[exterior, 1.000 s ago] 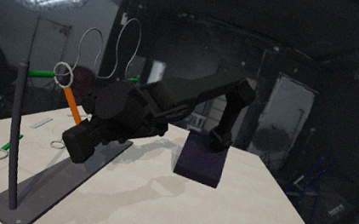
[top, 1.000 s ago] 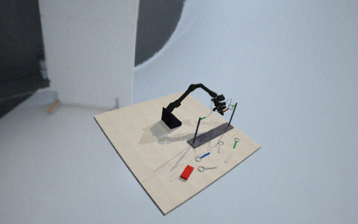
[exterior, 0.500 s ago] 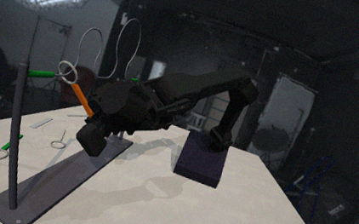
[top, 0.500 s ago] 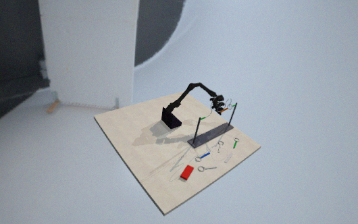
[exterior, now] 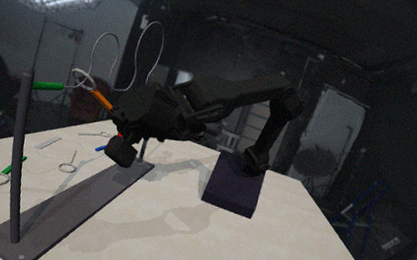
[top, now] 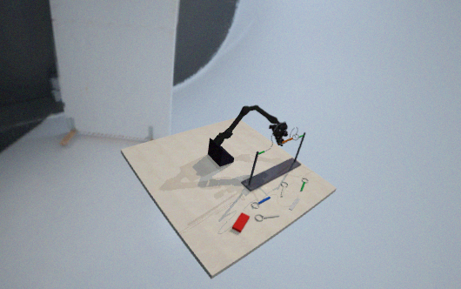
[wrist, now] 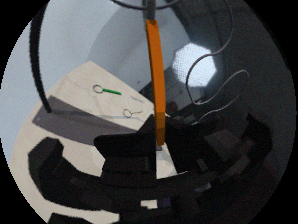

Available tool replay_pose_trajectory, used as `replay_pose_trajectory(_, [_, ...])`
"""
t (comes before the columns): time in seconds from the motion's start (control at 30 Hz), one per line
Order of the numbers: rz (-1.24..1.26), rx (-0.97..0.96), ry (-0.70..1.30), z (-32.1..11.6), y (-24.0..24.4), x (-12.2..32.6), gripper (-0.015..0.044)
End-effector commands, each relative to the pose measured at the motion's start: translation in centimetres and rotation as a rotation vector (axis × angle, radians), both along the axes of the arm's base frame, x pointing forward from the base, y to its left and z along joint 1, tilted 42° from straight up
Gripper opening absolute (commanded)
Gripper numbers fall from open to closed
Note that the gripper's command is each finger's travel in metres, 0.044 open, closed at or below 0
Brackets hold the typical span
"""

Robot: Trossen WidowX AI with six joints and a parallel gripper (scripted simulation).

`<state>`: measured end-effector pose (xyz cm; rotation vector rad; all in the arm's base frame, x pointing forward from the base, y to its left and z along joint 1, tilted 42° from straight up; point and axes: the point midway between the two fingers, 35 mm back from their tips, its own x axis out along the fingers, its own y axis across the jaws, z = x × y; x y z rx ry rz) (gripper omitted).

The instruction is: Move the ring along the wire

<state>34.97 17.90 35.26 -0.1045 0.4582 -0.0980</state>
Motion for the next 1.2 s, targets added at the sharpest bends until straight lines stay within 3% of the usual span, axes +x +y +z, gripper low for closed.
replay_pose_trajectory(0.0, [-0.011, -0.125, 0.011, 0.1, -1.9, -0.1, -0.015])
replay_pose_trajectory(0.73, [-0.037, -0.654, 0.043, 4.0, -8.6, -0.8, -0.015])
replay_pose_trajectory(1.17, [-0.044, -0.841, 0.056, 6.5, -10.5, -1.1, -0.015])
